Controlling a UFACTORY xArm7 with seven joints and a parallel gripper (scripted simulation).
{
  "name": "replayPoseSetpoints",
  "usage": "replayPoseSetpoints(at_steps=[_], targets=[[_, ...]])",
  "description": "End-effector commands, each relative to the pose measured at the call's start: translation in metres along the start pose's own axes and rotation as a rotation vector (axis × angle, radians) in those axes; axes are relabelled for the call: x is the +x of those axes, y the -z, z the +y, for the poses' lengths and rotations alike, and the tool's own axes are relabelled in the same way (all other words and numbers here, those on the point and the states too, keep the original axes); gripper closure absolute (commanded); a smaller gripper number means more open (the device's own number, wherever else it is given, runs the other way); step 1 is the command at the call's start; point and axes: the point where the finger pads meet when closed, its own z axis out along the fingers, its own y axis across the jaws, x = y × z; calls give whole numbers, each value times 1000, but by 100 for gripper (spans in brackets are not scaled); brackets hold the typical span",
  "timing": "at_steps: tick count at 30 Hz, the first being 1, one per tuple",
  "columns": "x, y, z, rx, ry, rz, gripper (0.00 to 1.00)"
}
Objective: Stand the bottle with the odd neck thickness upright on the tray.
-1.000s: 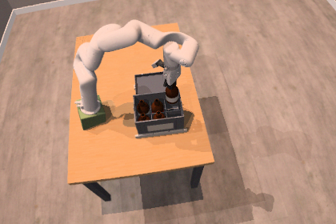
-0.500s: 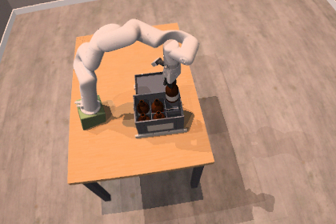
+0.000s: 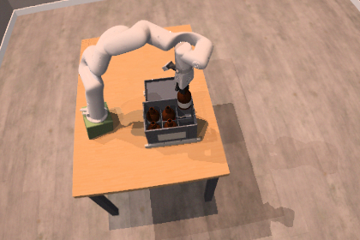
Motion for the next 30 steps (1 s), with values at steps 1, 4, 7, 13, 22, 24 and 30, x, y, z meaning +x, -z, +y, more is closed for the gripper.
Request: replayPoseSetpoints(at_steps=[1, 4, 7, 13, 22, 24, 30], targets=[[-1, 2, 0, -2, 0, -3, 100], [-1, 2, 0, -2, 0, -3, 100], [-1, 2, 0, -2, 0, -3, 100], [-1, 3, 0, -2, 0, -3, 100], [-1, 10, 0, -2, 0, -3, 100], [-1, 12, 0, -2, 0, -3, 100], [-1, 18, 0, -2, 0, -3, 100]])
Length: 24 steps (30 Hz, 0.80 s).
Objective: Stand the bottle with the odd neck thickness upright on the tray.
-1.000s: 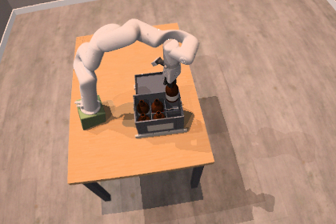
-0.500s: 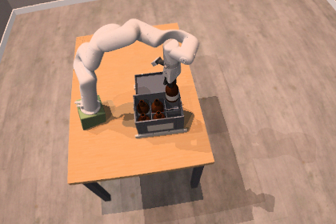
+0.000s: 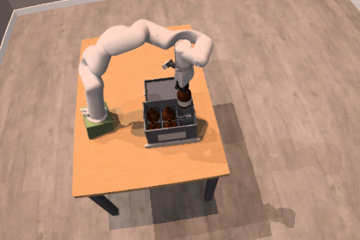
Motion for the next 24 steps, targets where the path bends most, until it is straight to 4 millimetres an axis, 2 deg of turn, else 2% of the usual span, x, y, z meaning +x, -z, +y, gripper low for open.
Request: replayPoseSetpoints(at_steps=[1, 24], targets=[[-1, 4, 0, -2, 0, -2, 100], [-1, 7, 0, -2, 0, -2, 100]])
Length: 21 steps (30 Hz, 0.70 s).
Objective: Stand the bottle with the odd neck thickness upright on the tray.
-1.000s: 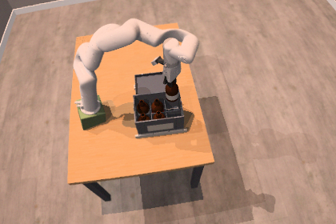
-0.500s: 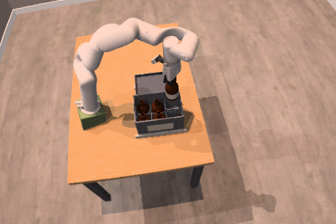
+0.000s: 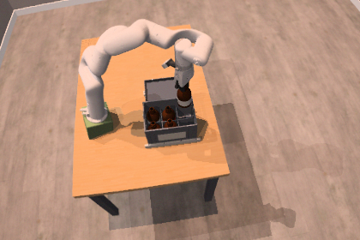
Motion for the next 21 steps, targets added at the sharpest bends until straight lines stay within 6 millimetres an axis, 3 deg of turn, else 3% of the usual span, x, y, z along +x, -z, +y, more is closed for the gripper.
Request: replayPoseSetpoints(at_steps=[1, 21], targets=[[-1, 2, 0, -2, 0, -3, 100], [2, 2, 1, -2, 0, -3, 100]])
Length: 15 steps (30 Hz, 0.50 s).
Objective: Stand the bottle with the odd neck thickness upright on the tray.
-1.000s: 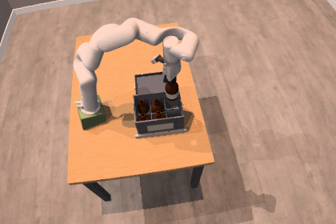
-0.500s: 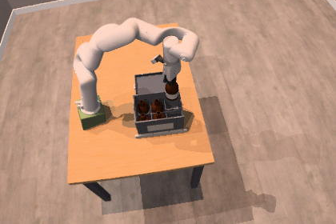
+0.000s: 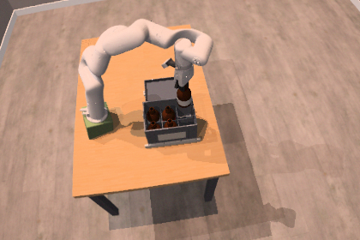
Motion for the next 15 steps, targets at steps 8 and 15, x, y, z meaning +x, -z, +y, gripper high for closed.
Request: replayPoseSetpoints(at_steps=[8, 15], targets=[[2, 1, 1, -2, 0, -3, 100], [6, 1, 3, -2, 0, -3, 100]])
